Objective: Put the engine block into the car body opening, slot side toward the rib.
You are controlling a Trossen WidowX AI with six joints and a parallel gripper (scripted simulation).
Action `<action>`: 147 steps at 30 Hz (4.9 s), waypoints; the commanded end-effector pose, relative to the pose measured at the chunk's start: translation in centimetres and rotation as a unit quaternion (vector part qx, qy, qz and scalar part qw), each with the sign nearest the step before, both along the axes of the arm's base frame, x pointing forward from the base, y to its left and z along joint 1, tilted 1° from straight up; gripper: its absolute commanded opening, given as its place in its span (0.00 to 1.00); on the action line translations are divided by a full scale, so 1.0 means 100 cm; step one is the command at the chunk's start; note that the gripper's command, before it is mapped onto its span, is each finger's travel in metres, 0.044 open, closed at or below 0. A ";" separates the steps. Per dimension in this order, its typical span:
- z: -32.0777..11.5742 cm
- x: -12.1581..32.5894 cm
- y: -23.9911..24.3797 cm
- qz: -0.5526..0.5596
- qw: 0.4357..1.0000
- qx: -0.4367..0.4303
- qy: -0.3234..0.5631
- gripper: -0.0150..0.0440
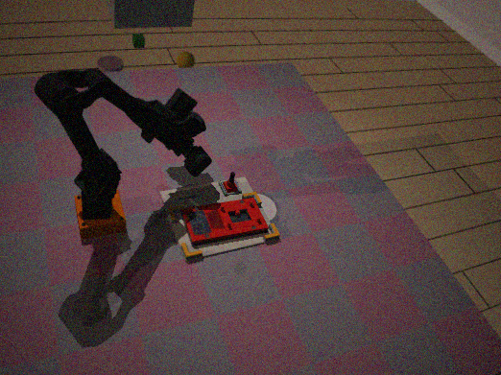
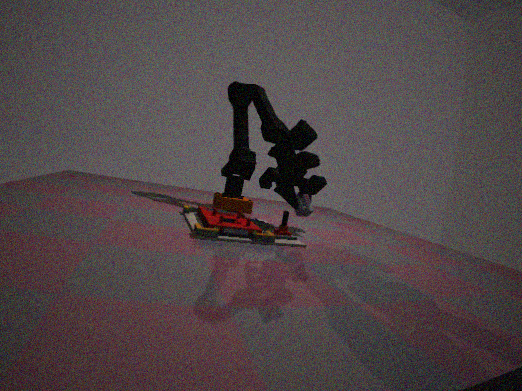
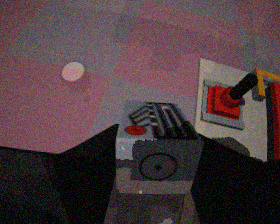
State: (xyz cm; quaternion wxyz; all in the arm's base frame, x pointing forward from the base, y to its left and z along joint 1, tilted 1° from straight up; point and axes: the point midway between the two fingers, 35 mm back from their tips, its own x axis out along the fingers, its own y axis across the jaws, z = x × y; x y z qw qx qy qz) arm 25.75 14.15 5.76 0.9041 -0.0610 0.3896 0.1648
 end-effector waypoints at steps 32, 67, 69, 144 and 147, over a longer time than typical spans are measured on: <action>-0.047 0.003 0.002 -0.001 1.000 0.003 -0.007 0.70; -0.017 -0.025 -0.007 0.000 1.000 0.000 0.000 1.00; -0.017 -0.025 -0.007 0.000 1.000 0.000 0.000 1.00; -0.035 -0.006 -0.001 0.005 0.935 -0.123 0.333 0.56; -0.035 -0.006 -0.001 0.005 0.935 -0.123 0.333 0.52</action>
